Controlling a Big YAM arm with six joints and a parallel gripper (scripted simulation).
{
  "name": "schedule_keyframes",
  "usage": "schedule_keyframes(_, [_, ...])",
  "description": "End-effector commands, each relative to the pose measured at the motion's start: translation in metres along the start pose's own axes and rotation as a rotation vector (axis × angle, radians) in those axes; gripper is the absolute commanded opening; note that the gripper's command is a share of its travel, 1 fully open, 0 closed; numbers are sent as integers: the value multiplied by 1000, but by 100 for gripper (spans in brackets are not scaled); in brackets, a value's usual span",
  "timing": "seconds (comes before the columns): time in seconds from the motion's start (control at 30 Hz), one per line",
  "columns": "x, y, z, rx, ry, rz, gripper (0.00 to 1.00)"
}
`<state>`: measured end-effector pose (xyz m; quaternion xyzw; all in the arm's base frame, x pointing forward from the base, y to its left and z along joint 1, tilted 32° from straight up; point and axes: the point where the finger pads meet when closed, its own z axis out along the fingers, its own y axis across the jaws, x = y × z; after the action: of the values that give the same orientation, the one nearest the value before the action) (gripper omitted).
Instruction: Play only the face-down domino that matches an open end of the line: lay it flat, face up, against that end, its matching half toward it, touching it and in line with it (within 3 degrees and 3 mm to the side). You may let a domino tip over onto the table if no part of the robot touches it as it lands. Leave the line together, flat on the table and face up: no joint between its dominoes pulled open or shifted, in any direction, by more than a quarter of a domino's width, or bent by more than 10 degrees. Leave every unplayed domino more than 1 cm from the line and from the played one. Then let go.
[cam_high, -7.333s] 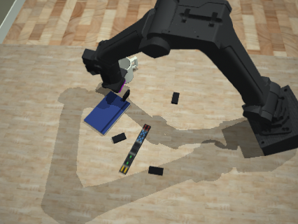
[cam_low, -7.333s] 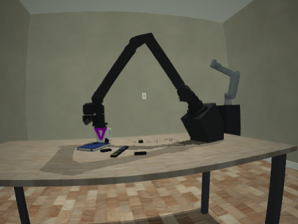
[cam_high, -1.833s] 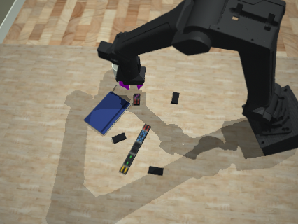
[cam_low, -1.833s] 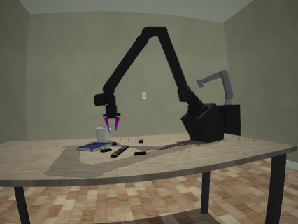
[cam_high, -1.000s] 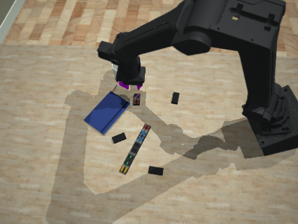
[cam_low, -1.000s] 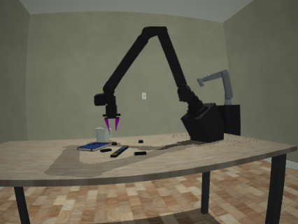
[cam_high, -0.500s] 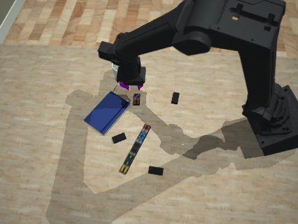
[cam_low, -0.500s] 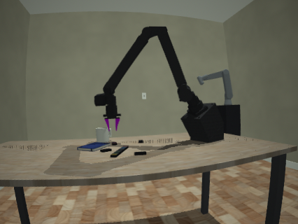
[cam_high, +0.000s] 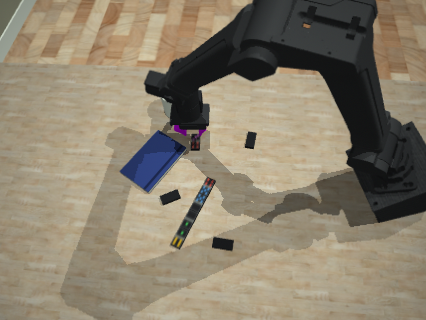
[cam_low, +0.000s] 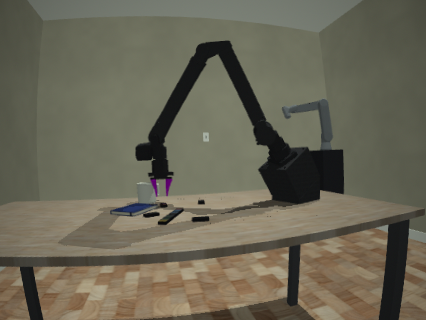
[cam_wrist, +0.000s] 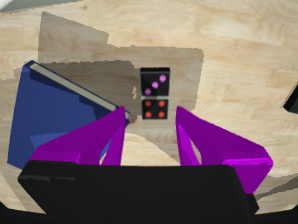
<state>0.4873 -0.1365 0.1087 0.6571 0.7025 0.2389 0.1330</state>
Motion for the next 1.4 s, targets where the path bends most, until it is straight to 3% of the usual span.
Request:
schedule_keyframes(0.0, [-1, 8, -4, -21, -13, -12, 42])
schedule_keyframes(0.1, [-1, 3, 0, -7, -4, -2, 42])
schedule_keyframes(0.4, [0, 11, 15, -24, -17, -13, 42])
schedule_keyframes(1.37, [0, 8, 16, -15, -12, -4, 42])
